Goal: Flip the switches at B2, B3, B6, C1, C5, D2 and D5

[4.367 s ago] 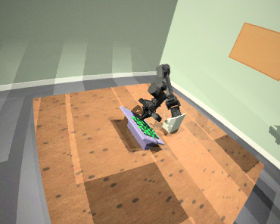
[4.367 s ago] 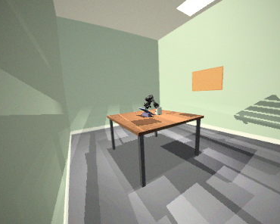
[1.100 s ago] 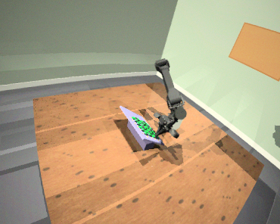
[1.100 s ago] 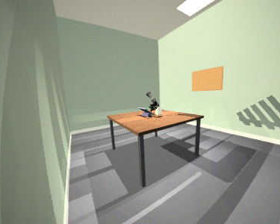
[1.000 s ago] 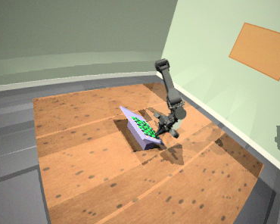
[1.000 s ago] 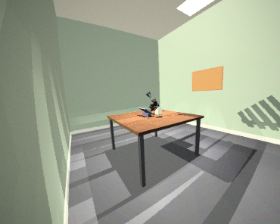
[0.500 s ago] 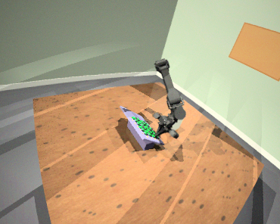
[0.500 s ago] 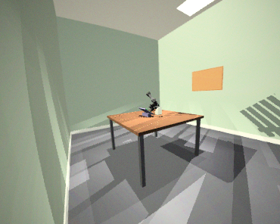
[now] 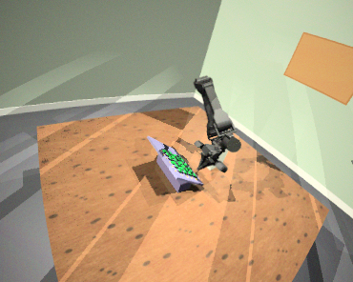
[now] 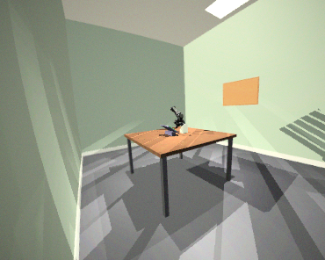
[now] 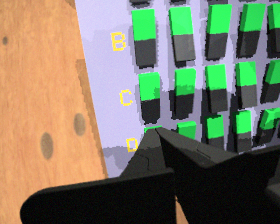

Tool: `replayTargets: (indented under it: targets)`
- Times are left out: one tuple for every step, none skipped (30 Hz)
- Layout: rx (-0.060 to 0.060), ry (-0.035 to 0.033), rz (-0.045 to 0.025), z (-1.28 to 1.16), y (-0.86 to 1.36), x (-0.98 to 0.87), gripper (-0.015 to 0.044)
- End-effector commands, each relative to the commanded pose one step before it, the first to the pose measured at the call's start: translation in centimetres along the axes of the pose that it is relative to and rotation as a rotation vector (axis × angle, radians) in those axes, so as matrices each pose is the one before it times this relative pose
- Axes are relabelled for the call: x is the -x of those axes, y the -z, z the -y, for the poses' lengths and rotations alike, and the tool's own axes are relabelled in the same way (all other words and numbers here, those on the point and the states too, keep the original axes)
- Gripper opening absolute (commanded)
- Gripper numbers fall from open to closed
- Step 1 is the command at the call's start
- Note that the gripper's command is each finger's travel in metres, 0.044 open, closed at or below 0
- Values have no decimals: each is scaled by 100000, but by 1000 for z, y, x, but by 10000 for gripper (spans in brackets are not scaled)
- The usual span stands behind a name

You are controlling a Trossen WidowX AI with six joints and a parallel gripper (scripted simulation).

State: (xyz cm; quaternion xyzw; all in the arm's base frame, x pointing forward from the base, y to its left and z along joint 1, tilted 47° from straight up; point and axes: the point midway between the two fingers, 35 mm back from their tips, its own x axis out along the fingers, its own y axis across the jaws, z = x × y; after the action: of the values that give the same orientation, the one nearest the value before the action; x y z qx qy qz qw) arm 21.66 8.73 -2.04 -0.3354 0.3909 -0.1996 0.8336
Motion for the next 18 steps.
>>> replayTargets:
  targets:
    - [-1719, 402, -239, 305, -362, 3330, 0]
    - [0, 0, 0, 0, 0, 0, 0]
    - [0, 0, 0, 0, 0, 0, 0]
    - [0, 0, 0, 0, 0, 0, 0]
    - [0, 0, 0, 0, 0, 0, 0]
    - [14, -35, -20, 130, -64, 9, 0]
    - [42, -97, -55, 393, -187, 26, 0]
    - [64, -141, -79, 662, -291, 37, 0]
    - [73, -141, -76, 850, -331, 37, 0]
    - [64, -97, -52, 865, -289, 26, 0]
    - [56, -52, -30, 873, -245, 17, 0]
    - [48, -6, -9, 878, -202, 8, 0]
    - [41, 41, 9, 881, -158, -1, 0]
    - [-16, 88, 9, 878, -112, -13, 0]
    - [-22, 136, 24, 881, -70, -20, 0]
    - [-23, 185, 39, 876, -28, -26, 0]
    - [24, 232, 65, 862, 11, -27, 0]
    - [90, 216, 79, 672, 34, -20, 0]
